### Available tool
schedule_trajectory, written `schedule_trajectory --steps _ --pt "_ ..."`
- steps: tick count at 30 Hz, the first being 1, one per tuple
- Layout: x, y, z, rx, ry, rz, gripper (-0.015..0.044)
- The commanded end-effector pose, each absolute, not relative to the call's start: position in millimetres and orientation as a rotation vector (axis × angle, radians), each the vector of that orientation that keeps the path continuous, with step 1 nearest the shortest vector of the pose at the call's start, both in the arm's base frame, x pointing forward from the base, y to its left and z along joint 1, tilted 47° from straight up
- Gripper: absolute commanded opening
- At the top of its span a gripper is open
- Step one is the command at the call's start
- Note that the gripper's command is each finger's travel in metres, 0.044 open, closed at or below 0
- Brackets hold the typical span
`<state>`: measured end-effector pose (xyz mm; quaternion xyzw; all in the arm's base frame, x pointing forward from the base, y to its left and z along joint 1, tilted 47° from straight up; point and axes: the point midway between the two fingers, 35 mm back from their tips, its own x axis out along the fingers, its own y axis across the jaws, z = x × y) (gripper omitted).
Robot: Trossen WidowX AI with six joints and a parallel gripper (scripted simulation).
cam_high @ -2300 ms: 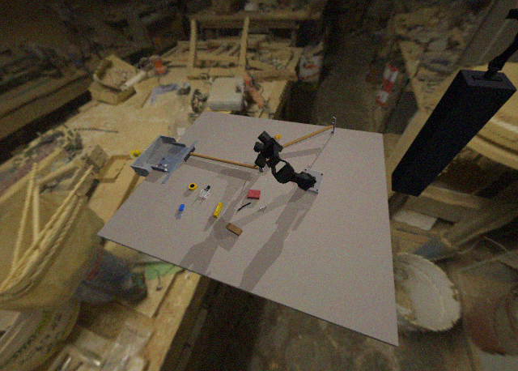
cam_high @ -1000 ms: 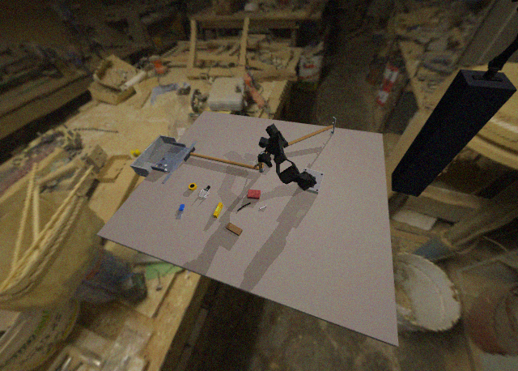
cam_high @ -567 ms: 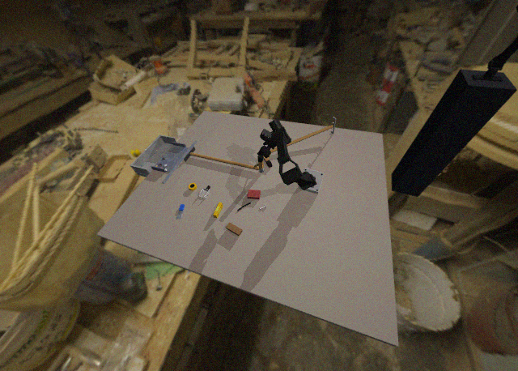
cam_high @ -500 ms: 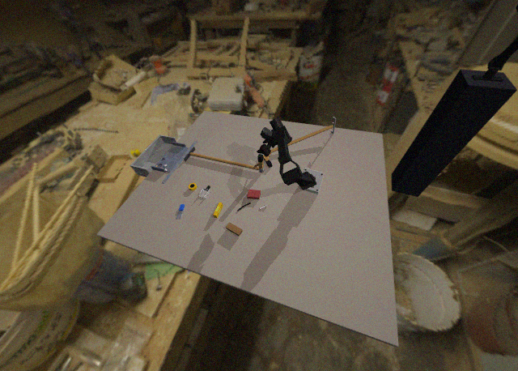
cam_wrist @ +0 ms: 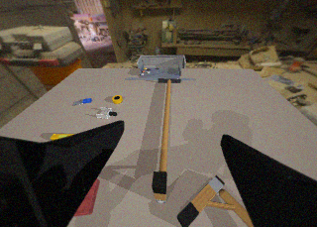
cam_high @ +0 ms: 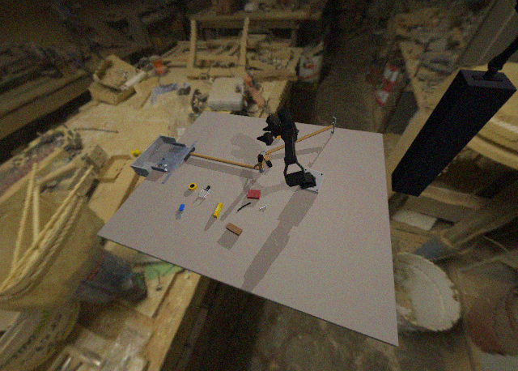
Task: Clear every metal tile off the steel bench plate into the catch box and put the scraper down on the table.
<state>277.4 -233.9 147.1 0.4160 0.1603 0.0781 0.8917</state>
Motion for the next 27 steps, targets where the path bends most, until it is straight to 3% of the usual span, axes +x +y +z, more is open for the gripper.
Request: schedule_trajectory --steps 1,18,27 --pt "267.3 -252.5 169.6 0.853 0.255 0.153 0.044" --pt "211.5 -295.9 232.1 0.798 0.077 0.146 0.044" --pt "213.2 -297.3 233.4 0.795 0.072 0.145 0.044"
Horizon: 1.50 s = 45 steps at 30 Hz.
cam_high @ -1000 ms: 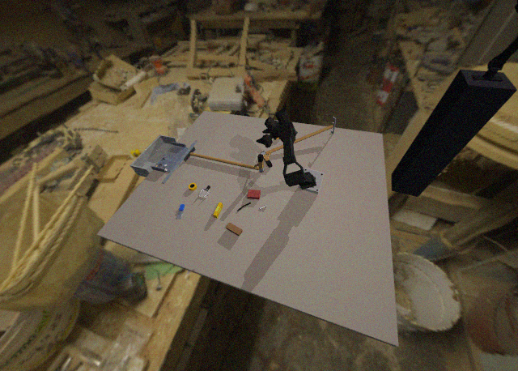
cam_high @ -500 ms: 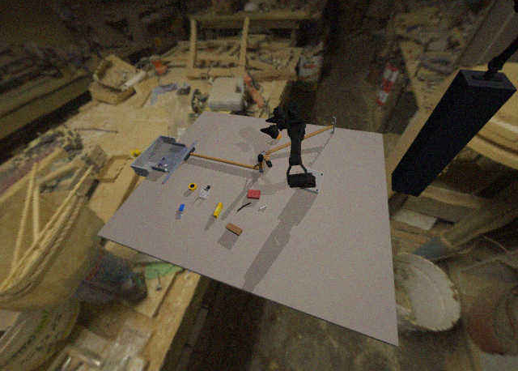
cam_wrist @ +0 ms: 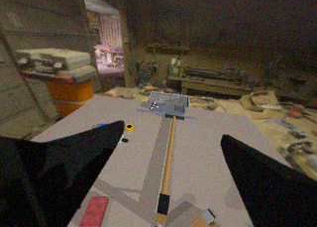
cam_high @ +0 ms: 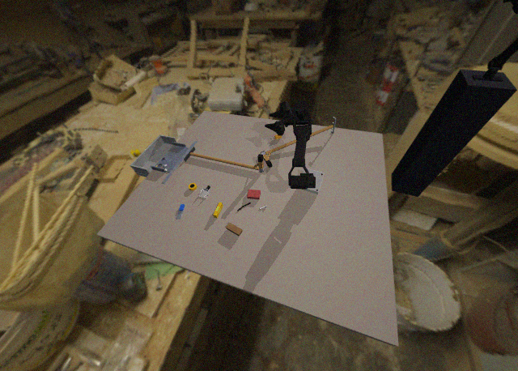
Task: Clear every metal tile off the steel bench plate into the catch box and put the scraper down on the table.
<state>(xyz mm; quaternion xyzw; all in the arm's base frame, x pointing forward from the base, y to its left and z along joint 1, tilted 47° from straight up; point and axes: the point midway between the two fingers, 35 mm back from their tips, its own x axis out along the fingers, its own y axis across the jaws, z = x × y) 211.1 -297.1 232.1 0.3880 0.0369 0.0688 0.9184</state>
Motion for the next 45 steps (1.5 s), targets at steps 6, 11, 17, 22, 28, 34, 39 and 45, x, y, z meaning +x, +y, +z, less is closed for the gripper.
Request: schedule_trajectory --steps 6,11,17,22,28,34,39,45 --pt "213.6 -297.3 233.3 0.795 0.072 0.145 0.044" --pt "213.6 -297.3 233.3 0.795 0.072 0.145 0.044" --pt "213.6 -297.3 233.3 0.795 0.072 0.145 0.044" --pt "213.6 -297.3 233.3 0.795 0.072 0.145 0.044" --pt "216.1 -296.4 231.1 0.797 0.075 0.146 0.044" --pt "237.7 -286.5 209.6 0.818 0.113 0.147 0.044" --pt "254.7 -274.4 189.7 0.831 0.161 0.15 0.044" --pt "272.3 -255.4 164.5 0.84 0.238 0.157 0.044"
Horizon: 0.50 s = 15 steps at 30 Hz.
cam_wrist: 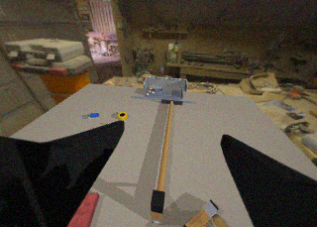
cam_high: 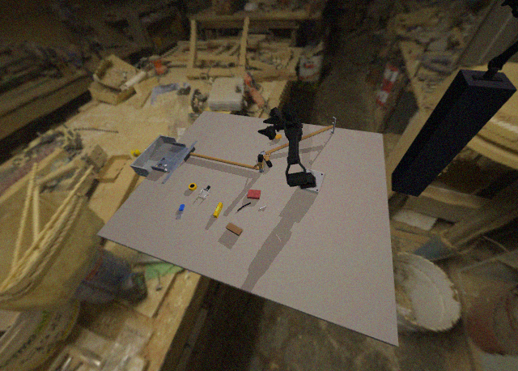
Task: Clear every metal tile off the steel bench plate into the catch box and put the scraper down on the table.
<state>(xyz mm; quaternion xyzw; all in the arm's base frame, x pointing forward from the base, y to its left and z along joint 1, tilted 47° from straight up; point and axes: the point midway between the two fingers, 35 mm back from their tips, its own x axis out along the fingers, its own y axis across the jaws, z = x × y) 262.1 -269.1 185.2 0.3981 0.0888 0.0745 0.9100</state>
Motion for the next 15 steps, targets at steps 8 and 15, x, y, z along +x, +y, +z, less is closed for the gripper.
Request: schedule_trajectory --steps 8,15 --pt "289.5 -222.9 130.2 0.837 0.367 0.182 0.044" --pt "297.1 -188.9 101.1 0.819 0.501 0.223 0.044"
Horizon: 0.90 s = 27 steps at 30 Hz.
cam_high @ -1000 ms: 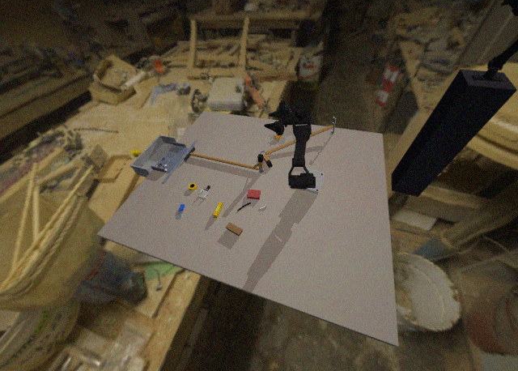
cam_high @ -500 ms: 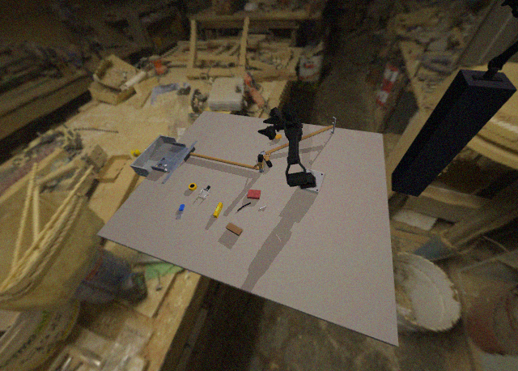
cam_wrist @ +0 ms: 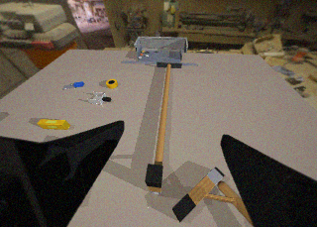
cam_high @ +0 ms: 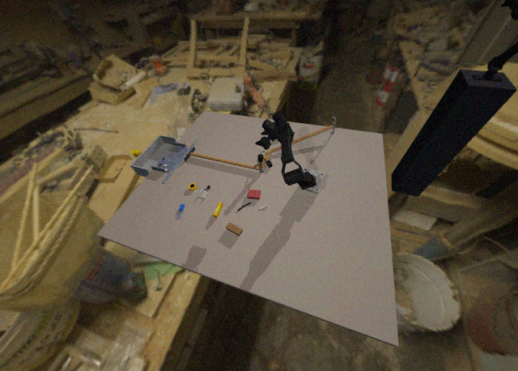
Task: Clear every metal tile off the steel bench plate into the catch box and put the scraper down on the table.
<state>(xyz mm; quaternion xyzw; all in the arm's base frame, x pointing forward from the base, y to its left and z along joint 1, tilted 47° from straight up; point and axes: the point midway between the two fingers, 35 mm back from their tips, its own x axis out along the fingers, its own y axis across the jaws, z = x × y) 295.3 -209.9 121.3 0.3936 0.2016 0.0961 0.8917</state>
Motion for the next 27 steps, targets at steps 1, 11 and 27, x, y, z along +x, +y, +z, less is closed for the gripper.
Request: schedule_trajectory --steps 1,11,27 --pt "297.6 -183.7 97.1 0.815 0.521 0.23 0.044" --pt "292.6 -128.5 60.9 0.761 0.737 0.334 0.044" --pt "284.5 -124.7 61.3 0.74 0.794 0.368 0.044"
